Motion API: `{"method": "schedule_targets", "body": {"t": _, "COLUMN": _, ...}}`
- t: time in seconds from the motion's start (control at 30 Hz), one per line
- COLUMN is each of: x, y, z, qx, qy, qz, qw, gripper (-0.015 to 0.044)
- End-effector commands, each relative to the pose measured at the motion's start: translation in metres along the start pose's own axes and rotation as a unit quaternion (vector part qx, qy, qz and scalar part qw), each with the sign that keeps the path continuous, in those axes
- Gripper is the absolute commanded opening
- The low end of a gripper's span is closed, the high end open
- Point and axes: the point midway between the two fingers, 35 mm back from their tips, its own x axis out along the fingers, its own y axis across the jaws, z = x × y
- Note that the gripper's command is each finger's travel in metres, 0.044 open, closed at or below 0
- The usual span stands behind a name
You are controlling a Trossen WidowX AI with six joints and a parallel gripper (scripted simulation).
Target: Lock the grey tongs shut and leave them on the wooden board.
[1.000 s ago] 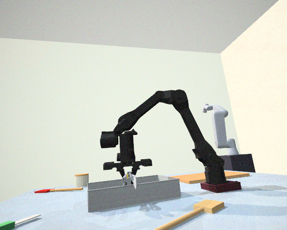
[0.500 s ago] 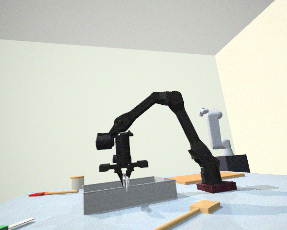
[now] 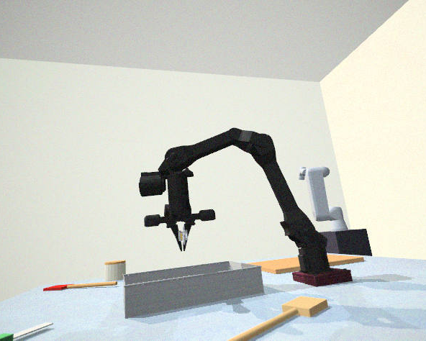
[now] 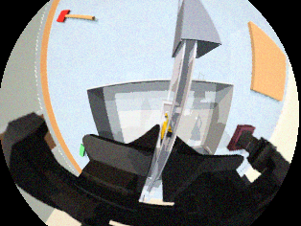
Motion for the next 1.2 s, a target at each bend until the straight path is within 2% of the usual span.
{"method": "schedule_targets", "body": {"t": 0.0, "x": -0.051, "y": -0.006, "z": -0.001, "qx": -0.001, "qy": 0.002, "qz": 0.008, "qw": 1.0, "gripper": -0.015}}
{"method": "schedule_targets", "body": {"t": 0.53, "x": -0.049, "y": -0.008, "z": 0.005, "qx": -0.009, "qy": -0.001, "qz": 0.005, "qw": 1.0, "gripper": -0.015}}
{"method": "schedule_targets", "body": {"t": 1.17, "x": -0.049, "y": -0.039, "z": 0.101, "qx": -0.172, "qy": -0.004, "qz": 0.003, "qw": 0.985, "gripper": -0.015}}
